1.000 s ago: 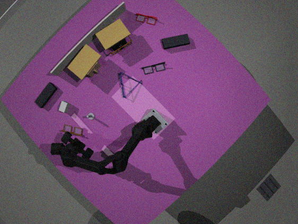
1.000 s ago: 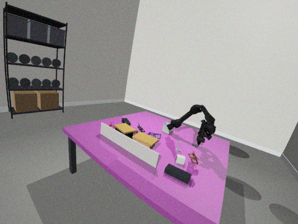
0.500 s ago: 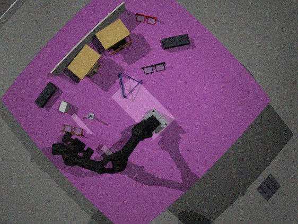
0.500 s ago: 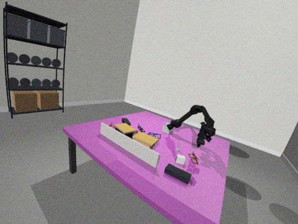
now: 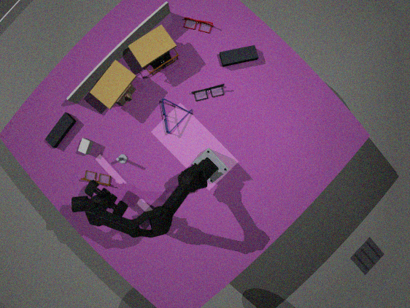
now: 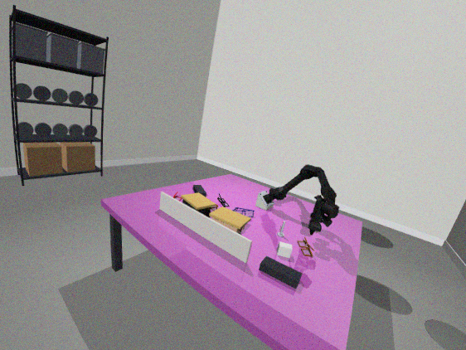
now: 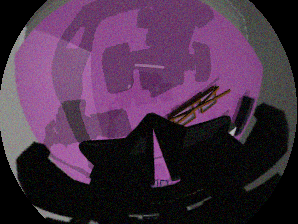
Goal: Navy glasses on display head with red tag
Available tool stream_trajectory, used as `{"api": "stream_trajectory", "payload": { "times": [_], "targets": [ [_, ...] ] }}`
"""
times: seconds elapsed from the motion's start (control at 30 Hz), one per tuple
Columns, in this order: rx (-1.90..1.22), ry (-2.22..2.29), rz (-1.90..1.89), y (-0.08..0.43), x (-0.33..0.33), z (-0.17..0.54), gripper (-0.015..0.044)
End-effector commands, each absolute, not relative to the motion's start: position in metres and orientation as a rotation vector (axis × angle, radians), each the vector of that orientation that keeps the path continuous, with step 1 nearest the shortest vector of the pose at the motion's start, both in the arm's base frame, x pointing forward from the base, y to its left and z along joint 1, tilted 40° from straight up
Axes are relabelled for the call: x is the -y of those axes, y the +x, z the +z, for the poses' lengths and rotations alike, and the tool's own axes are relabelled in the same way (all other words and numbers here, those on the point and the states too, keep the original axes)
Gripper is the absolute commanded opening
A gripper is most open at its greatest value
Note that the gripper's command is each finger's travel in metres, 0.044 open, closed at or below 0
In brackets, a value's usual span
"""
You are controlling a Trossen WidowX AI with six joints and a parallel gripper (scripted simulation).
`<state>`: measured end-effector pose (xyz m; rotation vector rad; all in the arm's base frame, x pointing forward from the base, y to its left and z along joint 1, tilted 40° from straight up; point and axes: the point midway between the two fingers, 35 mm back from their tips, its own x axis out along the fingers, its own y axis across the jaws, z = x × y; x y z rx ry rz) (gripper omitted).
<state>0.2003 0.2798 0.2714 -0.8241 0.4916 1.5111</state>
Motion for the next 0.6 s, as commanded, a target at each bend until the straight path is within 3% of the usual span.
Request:
{"api": "stream_trajectory", "payload": {
  "times": [0.0, 0.57],
  "targets": [
    [-0.505, -0.822, 1.512, 0.1993, -0.2841, 0.2626, 0.0000],
    [-0.505, -0.822, 1.512, 0.2014, -0.2892, 0.2577, 0.0000]
  ]
}}
